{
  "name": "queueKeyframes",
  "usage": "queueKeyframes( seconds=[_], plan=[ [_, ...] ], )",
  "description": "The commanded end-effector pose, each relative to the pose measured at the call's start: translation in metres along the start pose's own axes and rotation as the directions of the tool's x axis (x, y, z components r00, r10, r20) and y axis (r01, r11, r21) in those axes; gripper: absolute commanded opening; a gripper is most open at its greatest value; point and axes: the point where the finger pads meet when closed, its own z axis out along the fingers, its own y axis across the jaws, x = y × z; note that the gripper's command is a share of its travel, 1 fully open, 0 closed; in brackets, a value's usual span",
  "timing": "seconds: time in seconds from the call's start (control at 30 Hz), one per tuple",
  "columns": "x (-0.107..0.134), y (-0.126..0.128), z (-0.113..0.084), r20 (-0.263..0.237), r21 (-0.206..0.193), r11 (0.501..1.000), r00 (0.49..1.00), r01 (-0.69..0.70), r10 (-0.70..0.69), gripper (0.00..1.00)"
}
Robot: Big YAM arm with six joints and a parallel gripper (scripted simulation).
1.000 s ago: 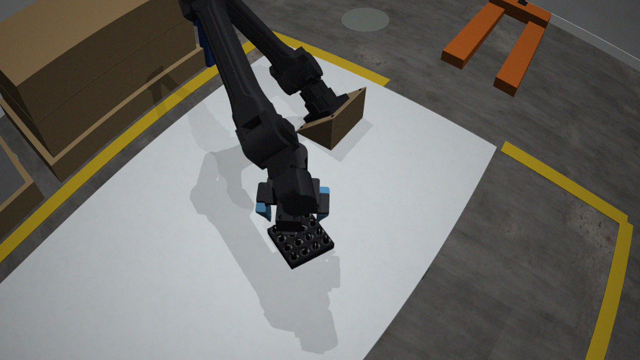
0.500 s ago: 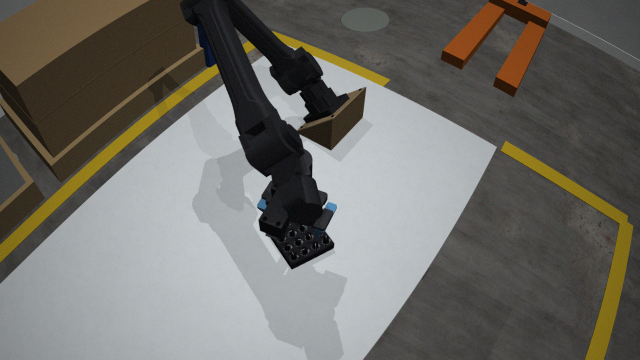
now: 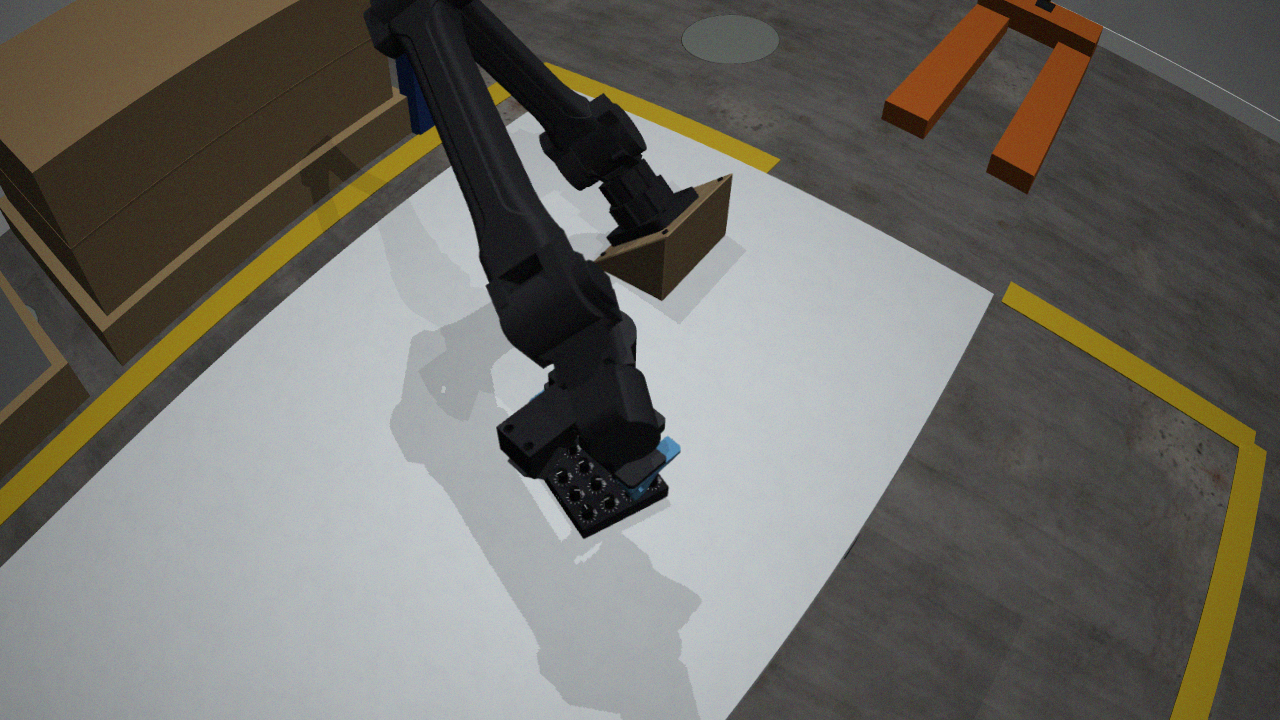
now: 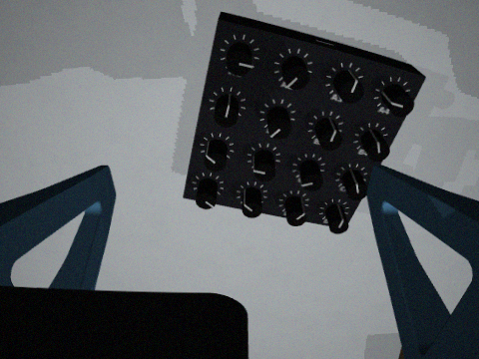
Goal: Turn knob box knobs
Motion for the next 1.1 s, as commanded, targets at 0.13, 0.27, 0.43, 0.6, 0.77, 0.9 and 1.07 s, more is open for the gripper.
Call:
queueKeyframes(
  seconds=[0.13, 0.27, 0.43, 0.6, 0.77, 0.9, 1.07],
  plan=[
    [-0.011, 0.024, -0.018, 0.023, -0.018, 0.972, 0.972, -0.232, 0.233, 1.0],
    [-0.012, 0.024, -0.017, 0.021, -0.017, 0.969, 0.969, -0.246, 0.246, 1.0],
    [-0.006, 0.013, -0.005, 0.005, 0.003, 0.969, 0.969, -0.249, 0.249, 0.18],
    [-0.007, 0.013, -0.006, 0.006, 0.001, 0.968, 0.968, -0.25, 0.25, 0.18],
    [-0.007, 0.013, -0.006, 0.006, 0.001, 0.969, 0.969, -0.249, 0.249, 0.18],
    [-0.007, 0.013, -0.006, 0.006, 0.001, 0.969, 0.969, -0.247, 0.247, 0.18],
    [-0.007, 0.013, -0.006, 0.006, 0.001, 0.969, 0.969, -0.247, 0.247, 0.18]
  ],
)
